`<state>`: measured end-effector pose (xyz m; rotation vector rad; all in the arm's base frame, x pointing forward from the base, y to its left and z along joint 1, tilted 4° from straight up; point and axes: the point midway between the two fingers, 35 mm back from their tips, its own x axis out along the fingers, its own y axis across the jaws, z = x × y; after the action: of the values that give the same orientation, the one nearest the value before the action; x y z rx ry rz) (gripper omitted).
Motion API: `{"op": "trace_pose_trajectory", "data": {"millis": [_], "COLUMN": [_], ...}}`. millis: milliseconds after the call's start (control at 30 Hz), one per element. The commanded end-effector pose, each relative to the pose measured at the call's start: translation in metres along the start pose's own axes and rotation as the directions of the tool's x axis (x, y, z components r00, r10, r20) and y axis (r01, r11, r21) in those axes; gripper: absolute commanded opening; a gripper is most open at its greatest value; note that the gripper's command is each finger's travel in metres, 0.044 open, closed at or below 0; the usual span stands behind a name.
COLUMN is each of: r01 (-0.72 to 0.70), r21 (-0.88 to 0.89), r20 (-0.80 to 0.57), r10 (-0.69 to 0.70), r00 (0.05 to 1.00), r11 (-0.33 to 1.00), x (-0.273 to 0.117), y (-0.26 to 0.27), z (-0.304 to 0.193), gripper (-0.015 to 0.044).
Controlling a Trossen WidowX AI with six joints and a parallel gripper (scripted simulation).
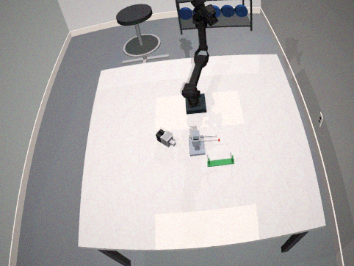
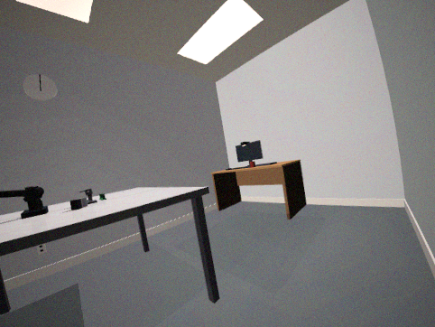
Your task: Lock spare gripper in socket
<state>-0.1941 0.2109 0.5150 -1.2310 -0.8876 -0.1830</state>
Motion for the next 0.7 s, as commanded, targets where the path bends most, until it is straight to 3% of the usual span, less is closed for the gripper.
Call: {"op": "trace_pose_trajectory", "data": {"millis": [0,100,400,667], "r01": [-0.003,-0.037,-0.154,-0.279], "r21": [0.006,0.084,0.335,0.486], "r20": [-0.005,-0.066,-0.254,-0.343], "r10": [0.003,0.042,0.246,0.475], "r00": [1.0,0.997,0.935,0.811], "r11": [1.0,0.996,0.93,0.828], "x": [0.002,0.024,0.095,0.137], "y": [-0.001,-0.006,0.007,0.056], "z": [-0.003,-0.038,-0.167,-0.262], "gripper": [0.0374,0.03,0.03,0.03]}}
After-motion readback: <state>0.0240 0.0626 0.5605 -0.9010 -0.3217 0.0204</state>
